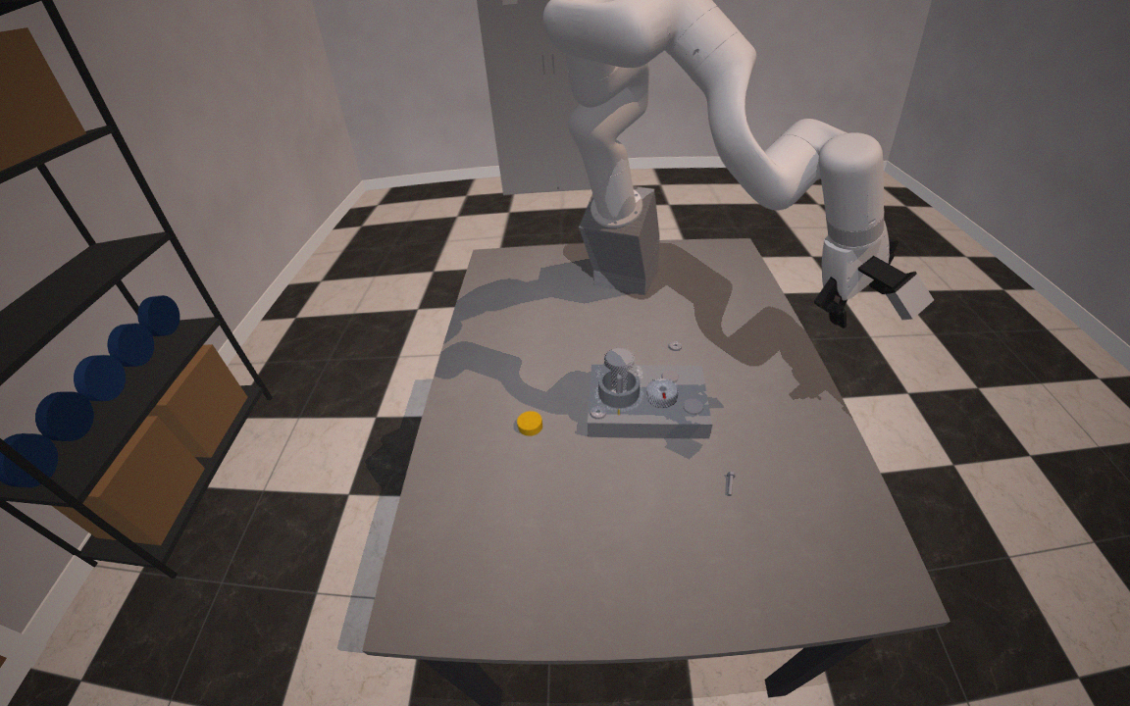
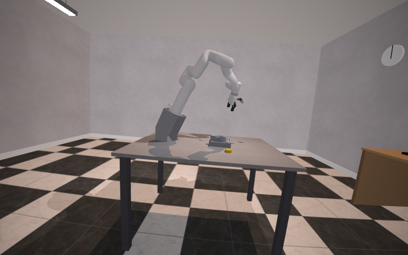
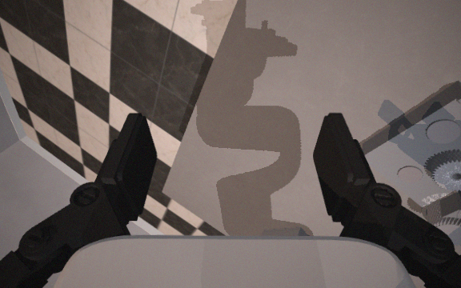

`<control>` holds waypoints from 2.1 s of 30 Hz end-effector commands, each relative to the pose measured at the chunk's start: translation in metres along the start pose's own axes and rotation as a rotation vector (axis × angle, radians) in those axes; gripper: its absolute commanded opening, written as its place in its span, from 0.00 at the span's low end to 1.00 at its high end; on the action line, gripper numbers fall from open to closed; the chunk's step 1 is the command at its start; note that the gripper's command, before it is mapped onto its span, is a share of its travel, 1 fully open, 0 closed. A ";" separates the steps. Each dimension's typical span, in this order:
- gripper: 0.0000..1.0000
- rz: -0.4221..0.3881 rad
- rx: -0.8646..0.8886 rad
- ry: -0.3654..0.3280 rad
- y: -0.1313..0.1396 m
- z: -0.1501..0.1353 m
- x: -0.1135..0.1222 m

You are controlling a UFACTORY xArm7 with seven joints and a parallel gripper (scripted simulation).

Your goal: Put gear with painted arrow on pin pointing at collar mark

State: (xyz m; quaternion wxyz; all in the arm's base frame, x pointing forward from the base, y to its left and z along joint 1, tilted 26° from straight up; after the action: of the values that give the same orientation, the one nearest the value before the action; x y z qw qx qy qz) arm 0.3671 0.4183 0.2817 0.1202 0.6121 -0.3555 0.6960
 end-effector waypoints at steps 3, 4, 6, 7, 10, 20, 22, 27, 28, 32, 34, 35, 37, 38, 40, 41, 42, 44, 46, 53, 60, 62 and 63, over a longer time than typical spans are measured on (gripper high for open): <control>1.00 0.005 0.002 -0.001 -0.001 -0.001 0.002; 1.00 0.005 0.002 -0.001 -0.001 -0.001 0.002; 1.00 0.005 0.002 -0.001 -0.001 -0.001 0.002; 1.00 0.005 0.002 -0.001 -0.001 -0.001 0.002; 1.00 0.005 0.002 -0.001 -0.001 -0.001 0.002; 1.00 0.004 -0.002 0.010 0.000 0.003 0.000; 1.00 0.000 -0.014 0.043 0.006 0.017 -0.004; 1.00 -0.013 -0.059 0.179 0.034 0.072 -0.021; 1.00 -0.018 -0.071 0.221 0.046 0.090 -0.027; 1.00 -0.023 -0.083 0.262 0.059 0.108 -0.032; 1.00 -0.023 -0.083 0.262 0.059 0.108 -0.032; 1.00 -0.029 -0.093 0.301 0.074 0.126 -0.037; 1.00 -0.035 -0.102 0.336 0.091 0.142 -0.042; 1.00 -0.035 -0.102 0.336 0.091 0.142 -0.042; 1.00 -0.035 -0.102 0.336 0.091 0.142 -0.042; 1.00 -0.042 -0.109 0.365 0.108 0.157 -0.047; 1.00 -0.042 -0.109 0.365 0.108 0.157 -0.047; 1.00 -0.049 -0.116 0.389 0.127 0.169 -0.052; 1.00 -0.049 -0.116 0.389 0.127 0.169 -0.052; 1.00 -0.065 -0.126 0.419 0.163 0.188 -0.060; 1.00 -0.079 -0.134 0.429 0.195 0.198 -0.067; 1.00 -0.086 -0.137 0.430 0.209 0.201 -0.069; 1.00 -0.086 -0.137 0.430 0.209 0.201 -0.069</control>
State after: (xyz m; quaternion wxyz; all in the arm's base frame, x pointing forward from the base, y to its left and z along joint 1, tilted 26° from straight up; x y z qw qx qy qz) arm 0.4154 0.1675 0.1495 0.2636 0.4610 -0.3408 0.7758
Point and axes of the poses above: the point where the finger pads meet when closed, its own x axis back along the fingers, its own z axis across the jaws, y = z × x, the point moved 8 cm from there along x, back along the fingers, and after that the axes turned 13 degrees about x, right-handed, at the moved point
